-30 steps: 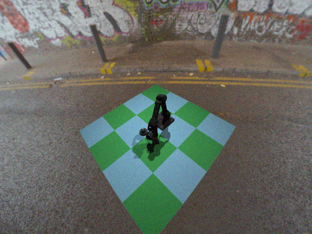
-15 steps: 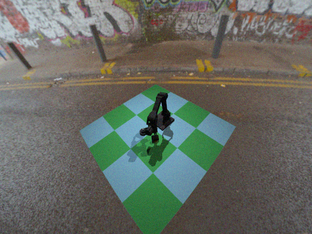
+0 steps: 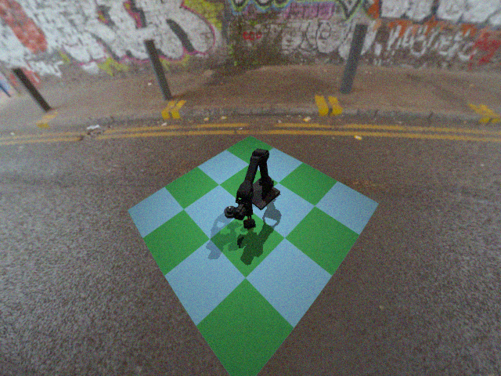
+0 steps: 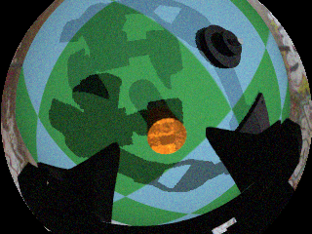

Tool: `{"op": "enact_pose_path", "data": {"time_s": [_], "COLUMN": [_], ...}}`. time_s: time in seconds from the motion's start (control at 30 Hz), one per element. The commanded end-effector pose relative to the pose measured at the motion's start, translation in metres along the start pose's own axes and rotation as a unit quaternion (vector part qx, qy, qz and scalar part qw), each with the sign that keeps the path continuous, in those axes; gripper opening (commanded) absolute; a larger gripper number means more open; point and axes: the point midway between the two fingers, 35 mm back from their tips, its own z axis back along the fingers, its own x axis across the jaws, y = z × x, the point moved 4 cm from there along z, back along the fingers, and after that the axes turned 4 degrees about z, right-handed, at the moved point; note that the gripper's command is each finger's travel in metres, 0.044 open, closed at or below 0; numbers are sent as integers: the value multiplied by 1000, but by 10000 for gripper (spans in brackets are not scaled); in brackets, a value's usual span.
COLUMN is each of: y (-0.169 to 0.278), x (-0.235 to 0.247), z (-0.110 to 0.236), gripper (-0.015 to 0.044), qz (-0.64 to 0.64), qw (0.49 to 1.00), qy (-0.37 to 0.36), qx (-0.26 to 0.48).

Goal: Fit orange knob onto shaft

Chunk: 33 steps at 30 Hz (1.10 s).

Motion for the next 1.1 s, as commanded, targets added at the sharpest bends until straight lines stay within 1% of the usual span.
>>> {"op": "enact_pose_path", "data": {"time_s": [0.0,1.03,1.07], "y": [0,2,2], "x": [-2,-4,-4], "z": [-10,-57,-57], "gripper": [440,440,414], "qz": [0,0,0], "qw": [1000,1000,1000], "qy": [8,9,9], "qx": [2,2,2]}}
